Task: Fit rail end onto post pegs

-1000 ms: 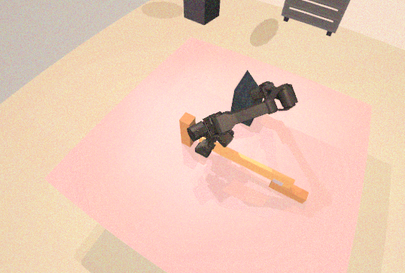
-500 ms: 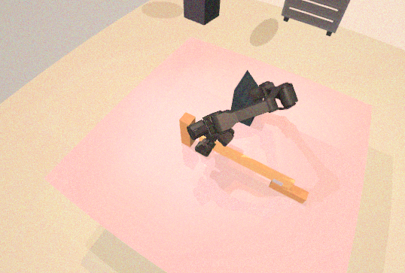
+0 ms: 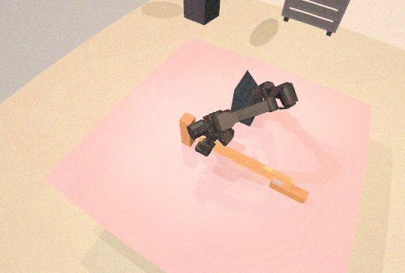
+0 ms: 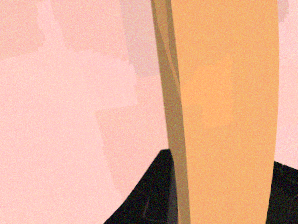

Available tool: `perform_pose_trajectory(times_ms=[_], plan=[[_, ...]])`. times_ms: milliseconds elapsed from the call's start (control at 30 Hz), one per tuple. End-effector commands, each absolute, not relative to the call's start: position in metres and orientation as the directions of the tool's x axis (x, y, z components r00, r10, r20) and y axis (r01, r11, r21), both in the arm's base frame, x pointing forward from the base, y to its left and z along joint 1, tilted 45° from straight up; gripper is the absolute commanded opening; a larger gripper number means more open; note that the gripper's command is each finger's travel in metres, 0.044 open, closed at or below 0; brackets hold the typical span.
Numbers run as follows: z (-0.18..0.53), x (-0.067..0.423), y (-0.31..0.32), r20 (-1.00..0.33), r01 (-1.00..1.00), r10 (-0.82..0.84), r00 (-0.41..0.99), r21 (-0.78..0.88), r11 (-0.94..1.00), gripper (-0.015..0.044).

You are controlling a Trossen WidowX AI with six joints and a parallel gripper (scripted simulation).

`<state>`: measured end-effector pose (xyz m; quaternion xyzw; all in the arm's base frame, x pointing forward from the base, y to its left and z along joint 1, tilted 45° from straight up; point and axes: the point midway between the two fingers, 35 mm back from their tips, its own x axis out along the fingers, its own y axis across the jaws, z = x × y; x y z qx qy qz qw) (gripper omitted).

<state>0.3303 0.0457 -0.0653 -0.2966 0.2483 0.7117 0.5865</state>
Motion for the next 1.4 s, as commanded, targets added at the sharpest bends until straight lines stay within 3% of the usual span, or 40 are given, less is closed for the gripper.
perform_pose_trajectory(times_ms=[0,1367], plan=[[-0.0662,0.3311,0.0456,-0.713,-0.983,0.690,-0.129,0.002,-0.181,0.0000],[-0.0660,0.3298,0.0448,-0.713,-0.983,0.689,-0.129,0.002,-0.181,0.0000]])
